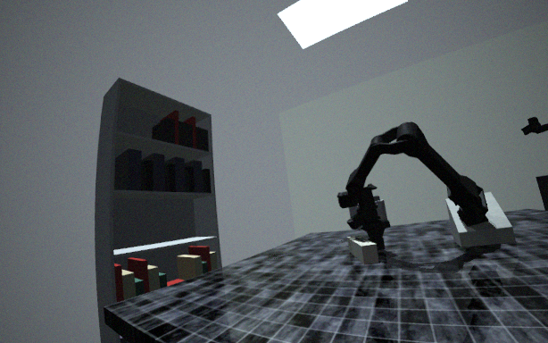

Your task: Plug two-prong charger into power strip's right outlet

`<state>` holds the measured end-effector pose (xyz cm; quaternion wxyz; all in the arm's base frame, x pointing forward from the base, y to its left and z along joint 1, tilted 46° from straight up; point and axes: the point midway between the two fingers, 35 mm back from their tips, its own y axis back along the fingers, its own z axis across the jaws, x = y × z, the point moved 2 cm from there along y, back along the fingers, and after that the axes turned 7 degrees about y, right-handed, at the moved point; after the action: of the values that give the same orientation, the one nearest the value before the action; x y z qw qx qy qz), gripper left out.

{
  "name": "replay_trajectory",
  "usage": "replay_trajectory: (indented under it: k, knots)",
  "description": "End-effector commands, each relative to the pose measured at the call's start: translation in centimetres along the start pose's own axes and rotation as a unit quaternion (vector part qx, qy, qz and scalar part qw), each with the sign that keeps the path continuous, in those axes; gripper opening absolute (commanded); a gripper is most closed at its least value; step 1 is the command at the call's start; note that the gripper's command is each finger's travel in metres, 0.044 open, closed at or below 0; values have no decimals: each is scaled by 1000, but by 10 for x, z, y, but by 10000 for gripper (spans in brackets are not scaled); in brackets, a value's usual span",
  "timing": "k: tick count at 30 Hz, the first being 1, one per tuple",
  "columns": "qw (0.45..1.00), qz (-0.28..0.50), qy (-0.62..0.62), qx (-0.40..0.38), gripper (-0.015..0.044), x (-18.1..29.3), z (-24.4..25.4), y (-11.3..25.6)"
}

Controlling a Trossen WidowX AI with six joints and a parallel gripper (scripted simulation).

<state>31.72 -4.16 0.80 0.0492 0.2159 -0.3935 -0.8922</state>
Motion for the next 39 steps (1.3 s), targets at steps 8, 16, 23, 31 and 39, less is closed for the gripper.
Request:
replay_trajectory:
  k: [8,16,23,31,39]
  knots:
    - [1000,-2,-2,-2,0,-2,0,0]
    - [1000,-2,-2,-2,0,-3,0,0]
    - [1000,-2,-2,-2,0,-4,0,0]
    - [1000,-2,-2,-2,0,-6,0,1]
    - [1000,-2,-2,-2,0,-8,-1,1]
